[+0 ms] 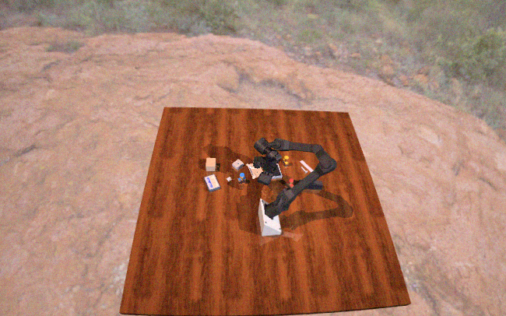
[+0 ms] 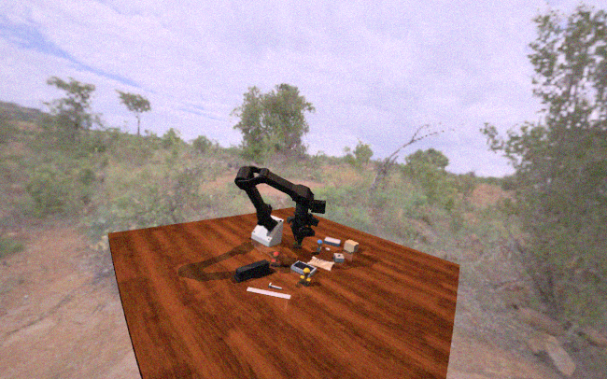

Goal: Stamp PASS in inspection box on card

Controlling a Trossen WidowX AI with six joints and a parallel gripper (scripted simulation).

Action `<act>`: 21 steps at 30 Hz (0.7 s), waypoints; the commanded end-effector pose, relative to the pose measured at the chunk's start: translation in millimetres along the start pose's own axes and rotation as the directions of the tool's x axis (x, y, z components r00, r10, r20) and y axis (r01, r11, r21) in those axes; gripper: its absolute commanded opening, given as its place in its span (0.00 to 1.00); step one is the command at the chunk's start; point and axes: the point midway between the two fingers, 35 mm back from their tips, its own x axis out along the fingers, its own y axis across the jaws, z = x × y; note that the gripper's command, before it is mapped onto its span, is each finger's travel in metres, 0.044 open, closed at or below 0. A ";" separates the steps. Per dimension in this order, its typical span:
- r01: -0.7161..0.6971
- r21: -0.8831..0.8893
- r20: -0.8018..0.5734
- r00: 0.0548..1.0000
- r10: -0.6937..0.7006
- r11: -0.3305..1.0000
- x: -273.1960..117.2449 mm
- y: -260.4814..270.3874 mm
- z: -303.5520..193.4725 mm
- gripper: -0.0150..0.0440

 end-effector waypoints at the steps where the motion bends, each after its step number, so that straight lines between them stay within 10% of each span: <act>1: 0.001 -0.006 -0.004 1.000 -0.001 1.000 7.1 0.7 -0.9 0.25; 21: 0.003 -0.005 -0.009 1.000 -0.003 1.000 39.9 0.9 -3.9 0.25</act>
